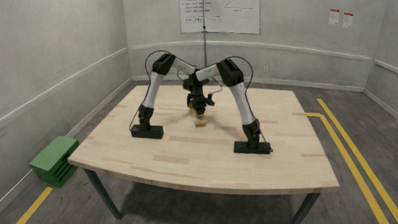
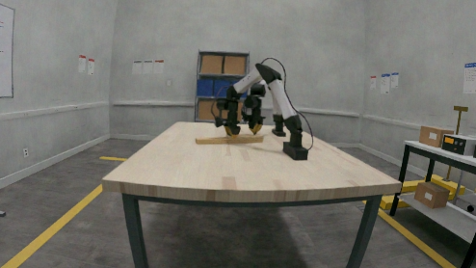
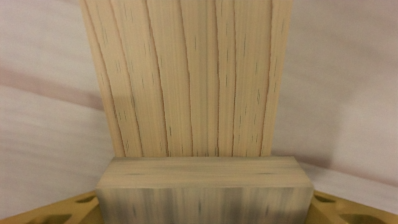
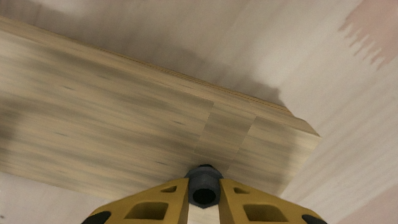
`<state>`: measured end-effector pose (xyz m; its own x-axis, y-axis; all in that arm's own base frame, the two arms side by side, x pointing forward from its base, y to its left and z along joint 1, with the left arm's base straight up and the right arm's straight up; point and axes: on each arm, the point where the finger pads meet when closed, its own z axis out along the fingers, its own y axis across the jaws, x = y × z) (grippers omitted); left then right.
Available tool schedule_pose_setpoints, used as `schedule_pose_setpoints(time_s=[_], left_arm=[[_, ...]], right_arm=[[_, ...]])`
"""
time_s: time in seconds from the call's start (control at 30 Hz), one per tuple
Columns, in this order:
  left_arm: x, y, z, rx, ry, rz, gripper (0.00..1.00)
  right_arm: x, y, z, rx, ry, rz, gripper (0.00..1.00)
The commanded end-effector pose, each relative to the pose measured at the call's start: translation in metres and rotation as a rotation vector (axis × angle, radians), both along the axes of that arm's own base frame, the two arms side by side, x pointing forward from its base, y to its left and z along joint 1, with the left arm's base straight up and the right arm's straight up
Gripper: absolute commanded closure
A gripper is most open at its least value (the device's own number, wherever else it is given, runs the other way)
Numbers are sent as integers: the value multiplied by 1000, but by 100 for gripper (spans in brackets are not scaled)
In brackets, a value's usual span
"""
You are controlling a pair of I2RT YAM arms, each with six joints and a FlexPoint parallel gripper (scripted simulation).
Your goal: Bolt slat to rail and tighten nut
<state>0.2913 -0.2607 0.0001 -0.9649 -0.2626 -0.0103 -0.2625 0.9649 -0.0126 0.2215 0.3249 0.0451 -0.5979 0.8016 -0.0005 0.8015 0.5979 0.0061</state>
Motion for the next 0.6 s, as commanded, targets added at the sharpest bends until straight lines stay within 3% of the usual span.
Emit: schedule_pose_setpoints(time_s=[0.0,0.47,0.53,0.57], left_arm=[[2,-3,5,-13,-14,-1,33],[2,-3,5,-13,-14,-1,33],[2,-3,5,-13,-14,-1,33],[2,-3,5,-13,-14,-1,33]], right_arm=[[4,3,4,6,-1,-18,86],[4,3,3,5,-1,-18,86],[3,2,5,14,-11,-5,64],[3,2,5,14,-11,-5,64]])
